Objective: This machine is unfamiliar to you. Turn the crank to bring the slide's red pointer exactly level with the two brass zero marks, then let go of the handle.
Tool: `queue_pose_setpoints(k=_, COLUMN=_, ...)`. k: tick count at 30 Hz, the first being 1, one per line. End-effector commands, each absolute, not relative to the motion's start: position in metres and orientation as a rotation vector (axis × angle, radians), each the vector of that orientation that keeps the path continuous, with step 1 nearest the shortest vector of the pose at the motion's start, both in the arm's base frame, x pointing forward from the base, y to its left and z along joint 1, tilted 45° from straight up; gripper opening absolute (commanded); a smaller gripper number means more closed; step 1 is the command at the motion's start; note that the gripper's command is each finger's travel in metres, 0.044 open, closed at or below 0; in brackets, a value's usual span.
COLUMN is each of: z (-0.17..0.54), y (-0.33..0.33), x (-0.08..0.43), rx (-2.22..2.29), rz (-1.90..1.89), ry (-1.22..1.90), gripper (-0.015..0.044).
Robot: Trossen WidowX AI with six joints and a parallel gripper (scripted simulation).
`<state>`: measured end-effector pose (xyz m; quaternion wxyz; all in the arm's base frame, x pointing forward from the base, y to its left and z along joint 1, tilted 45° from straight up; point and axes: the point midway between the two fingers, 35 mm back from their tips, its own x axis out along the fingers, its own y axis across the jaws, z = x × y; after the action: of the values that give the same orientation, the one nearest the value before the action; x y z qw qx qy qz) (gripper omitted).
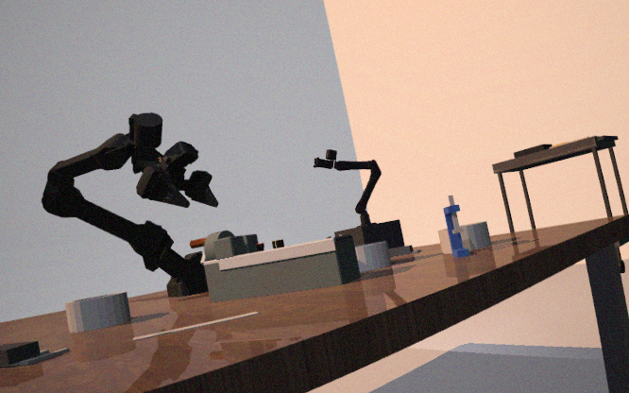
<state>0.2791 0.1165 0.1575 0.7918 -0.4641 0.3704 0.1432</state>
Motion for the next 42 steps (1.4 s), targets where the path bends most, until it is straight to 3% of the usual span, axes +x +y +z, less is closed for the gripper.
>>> queue_pose_setpoints(k=1, z=0.160, y=0.122, x=0.284, rx=-0.986, rz=0.276, ry=0.801, gripper=0.0440)
queue_pose_setpoints(k=27, z=0.124, y=0.195, x=0.382, rx=-0.681, rz=-0.150, ry=0.639, gripper=0.0440)
queue_pose_setpoints(k=42, z=0.092, y=0.165, x=0.390, rx=-0.680, rz=-0.153, ry=0.636, gripper=0.0440)
